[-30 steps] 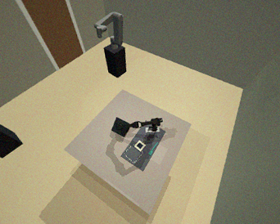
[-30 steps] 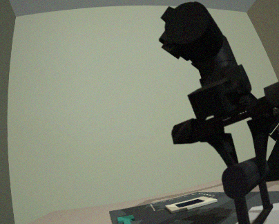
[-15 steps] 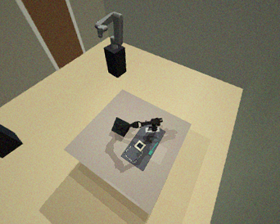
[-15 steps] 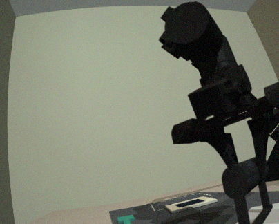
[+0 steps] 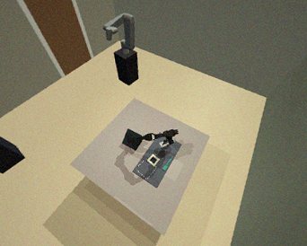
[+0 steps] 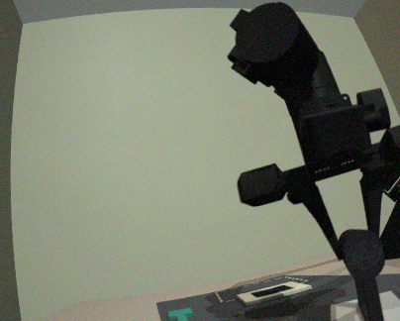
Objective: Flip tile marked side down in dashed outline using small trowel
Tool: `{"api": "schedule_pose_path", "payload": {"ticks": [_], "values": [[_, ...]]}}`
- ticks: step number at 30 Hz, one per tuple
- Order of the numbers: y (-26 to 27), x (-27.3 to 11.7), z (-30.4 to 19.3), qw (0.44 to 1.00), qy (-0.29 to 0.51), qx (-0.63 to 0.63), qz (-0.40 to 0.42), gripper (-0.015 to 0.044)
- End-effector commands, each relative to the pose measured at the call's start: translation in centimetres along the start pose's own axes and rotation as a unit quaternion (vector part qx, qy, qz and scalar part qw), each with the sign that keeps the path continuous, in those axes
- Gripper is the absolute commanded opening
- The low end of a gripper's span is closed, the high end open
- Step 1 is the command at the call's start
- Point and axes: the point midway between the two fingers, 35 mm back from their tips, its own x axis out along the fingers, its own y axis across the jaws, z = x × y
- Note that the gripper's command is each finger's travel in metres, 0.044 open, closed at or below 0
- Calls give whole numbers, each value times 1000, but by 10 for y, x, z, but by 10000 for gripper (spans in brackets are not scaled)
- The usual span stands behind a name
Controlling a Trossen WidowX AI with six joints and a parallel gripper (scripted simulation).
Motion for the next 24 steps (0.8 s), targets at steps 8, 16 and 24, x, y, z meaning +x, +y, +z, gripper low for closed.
{"api": "schedule_pose_path", "payload": {"ticks": [8,16,24], "values": [[0,2,0,986,3,-167,-1,130],[0,2,0,960,3,-281,-1,130],[0,2,0,920,3,-392,-1,130]]}}
